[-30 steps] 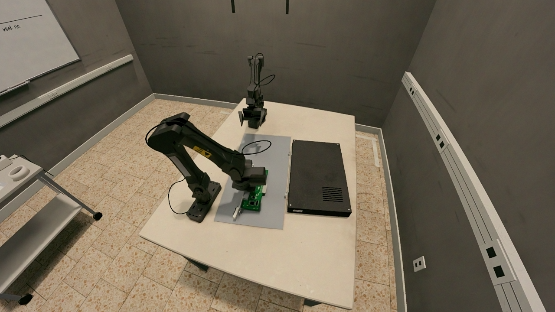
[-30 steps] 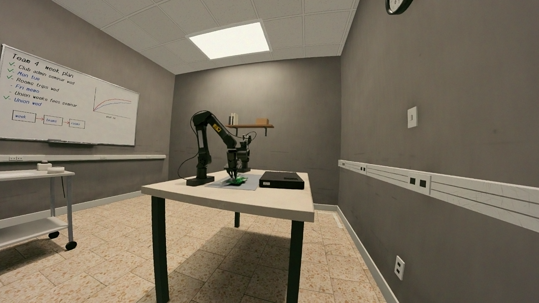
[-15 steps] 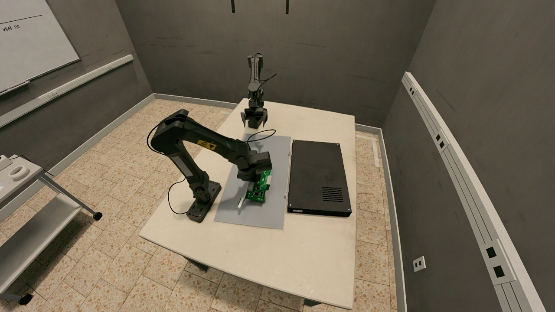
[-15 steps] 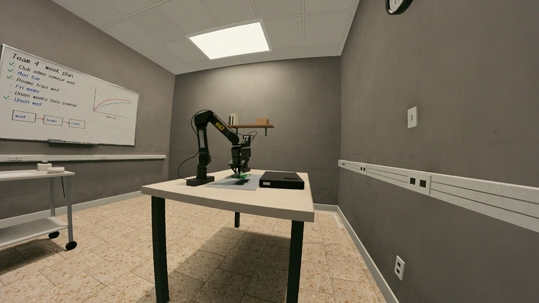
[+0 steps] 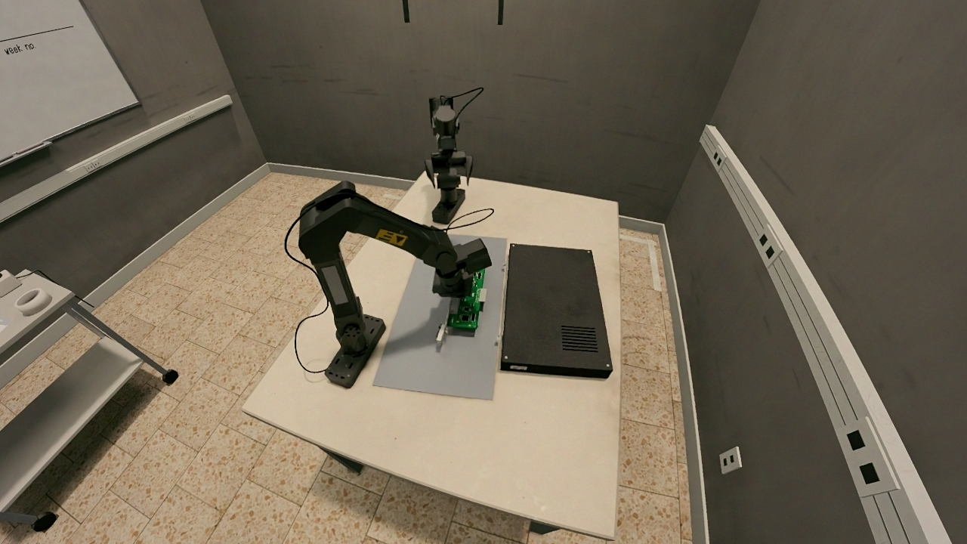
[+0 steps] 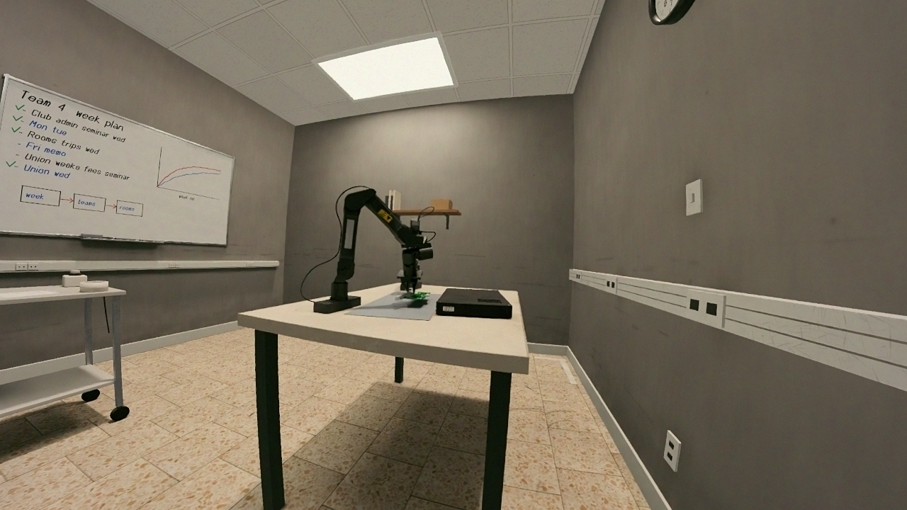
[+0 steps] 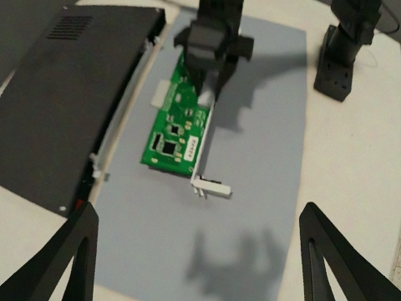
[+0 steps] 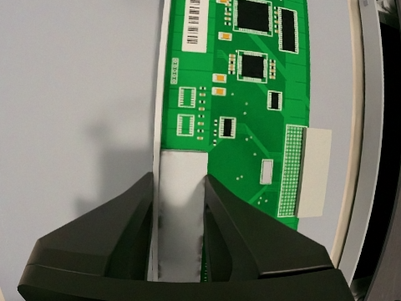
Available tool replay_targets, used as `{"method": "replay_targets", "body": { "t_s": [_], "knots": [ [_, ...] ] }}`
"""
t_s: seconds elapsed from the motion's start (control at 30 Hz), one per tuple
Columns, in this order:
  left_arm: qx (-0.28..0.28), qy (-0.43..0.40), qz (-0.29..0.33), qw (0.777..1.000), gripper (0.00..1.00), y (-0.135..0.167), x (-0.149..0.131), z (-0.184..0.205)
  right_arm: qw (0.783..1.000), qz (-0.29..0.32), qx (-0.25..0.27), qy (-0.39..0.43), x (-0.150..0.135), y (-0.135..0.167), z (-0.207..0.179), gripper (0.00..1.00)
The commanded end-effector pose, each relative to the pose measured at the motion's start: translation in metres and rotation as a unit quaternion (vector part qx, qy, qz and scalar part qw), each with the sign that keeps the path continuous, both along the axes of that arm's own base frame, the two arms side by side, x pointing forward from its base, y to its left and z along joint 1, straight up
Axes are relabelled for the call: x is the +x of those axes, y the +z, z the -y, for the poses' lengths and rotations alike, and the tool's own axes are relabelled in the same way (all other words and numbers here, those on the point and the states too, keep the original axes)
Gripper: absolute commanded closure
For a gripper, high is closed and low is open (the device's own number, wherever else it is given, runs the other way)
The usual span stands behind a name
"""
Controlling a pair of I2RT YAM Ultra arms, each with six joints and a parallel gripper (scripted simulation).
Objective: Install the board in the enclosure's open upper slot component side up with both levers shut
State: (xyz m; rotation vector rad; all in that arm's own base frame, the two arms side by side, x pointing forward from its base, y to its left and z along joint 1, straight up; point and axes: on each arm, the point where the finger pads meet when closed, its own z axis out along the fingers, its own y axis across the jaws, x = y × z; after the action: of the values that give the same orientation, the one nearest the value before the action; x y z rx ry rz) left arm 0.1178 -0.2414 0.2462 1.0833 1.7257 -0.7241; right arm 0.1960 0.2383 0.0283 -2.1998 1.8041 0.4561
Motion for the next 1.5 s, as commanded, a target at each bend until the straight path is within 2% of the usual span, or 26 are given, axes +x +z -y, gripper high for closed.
{"method": "replay_targets", "body": {
  "t_s": [0.0, 0.17, 0.4, 0.67, 0.77, 1.03, 1.4, 1.47],
  "knots": [
    [0.016, 0.014, -0.008, 1.000, 0.00, 0.036, -0.005, -0.027, 1.000, 0.011, 0.019, 0.005, 0.009, 0.011, -0.015, 0.82],
    [-0.007, 0.018, 0.004, 1.000, 0.00, 0.054, -0.005, -0.031, 1.000, 0.007, 0.015, 0.004, 0.019, 0.010, -0.013, 0.82],
    [-0.005, 0.018, 0.003, 1.000, 0.00, 0.054, -0.005, -0.030, 1.000, 0.012, 0.020, -0.004, 0.032, 0.011, -0.017, 0.82],
    [-0.005, 0.018, 0.003, 1.000, 0.00, 0.054, -0.005, -0.030, 1.000, 0.009, 0.013, 0.000, 0.031, 0.016, -0.021, 0.82],
    [-0.005, 0.018, 0.003, 1.000, 0.00, 0.054, -0.005, -0.030, 0.999, 0.030, 0.033, 0.009, 0.043, 0.019, -0.029, 0.82],
    [-0.005, 0.018, 0.003, 1.000, 0.00, 0.054, -0.005, -0.030, 0.998, 0.039, 0.040, 0.004, 0.063, 0.013, -0.032, 0.82],
    [0.001, 0.015, 0.000, 1.000, 0.00, 0.048, -0.006, -0.029, 0.999, 0.031, 0.031, 0.001, 0.059, 0.010, -0.028, 0.82],
    [0.001, 0.015, 0.000, 1.000, 0.00, 0.048, -0.006, -0.029, 0.998, 0.046, 0.048, 0.010, 0.066, 0.016, -0.035, 0.82]
  ]
}}
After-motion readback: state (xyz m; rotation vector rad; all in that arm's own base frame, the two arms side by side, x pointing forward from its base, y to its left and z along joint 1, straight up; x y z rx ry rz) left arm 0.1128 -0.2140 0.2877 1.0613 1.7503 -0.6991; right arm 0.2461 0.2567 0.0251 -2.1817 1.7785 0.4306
